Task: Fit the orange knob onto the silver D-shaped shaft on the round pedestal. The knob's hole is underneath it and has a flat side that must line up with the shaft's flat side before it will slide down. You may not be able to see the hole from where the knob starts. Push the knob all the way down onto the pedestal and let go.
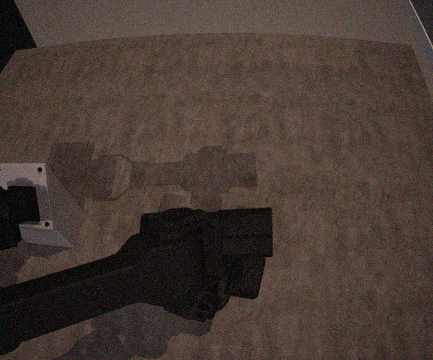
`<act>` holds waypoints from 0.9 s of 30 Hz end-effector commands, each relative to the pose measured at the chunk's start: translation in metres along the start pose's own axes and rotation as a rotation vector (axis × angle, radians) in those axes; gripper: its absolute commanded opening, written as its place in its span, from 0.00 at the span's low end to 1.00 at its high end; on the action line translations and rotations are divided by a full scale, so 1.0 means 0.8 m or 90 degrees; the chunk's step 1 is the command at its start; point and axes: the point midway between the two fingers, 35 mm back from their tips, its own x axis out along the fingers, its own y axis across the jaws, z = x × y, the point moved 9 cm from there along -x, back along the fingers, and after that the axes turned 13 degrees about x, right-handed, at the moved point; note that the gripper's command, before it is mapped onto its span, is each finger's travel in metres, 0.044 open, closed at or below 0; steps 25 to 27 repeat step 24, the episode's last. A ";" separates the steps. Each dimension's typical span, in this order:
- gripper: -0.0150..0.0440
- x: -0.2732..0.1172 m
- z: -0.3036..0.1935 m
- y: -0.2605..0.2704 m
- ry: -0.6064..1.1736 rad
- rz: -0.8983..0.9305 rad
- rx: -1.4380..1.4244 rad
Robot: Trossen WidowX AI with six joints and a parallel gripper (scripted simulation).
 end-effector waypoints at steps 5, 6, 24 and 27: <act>1.00 0.000 0.000 0.000 0.000 0.000 0.001; 1.00 0.000 0.000 0.000 0.000 0.000 0.001; 1.00 -0.120 -0.003 0.002 0.003 -0.002 -0.001; 1.00 -0.120 -0.003 0.002 0.003 -0.002 -0.001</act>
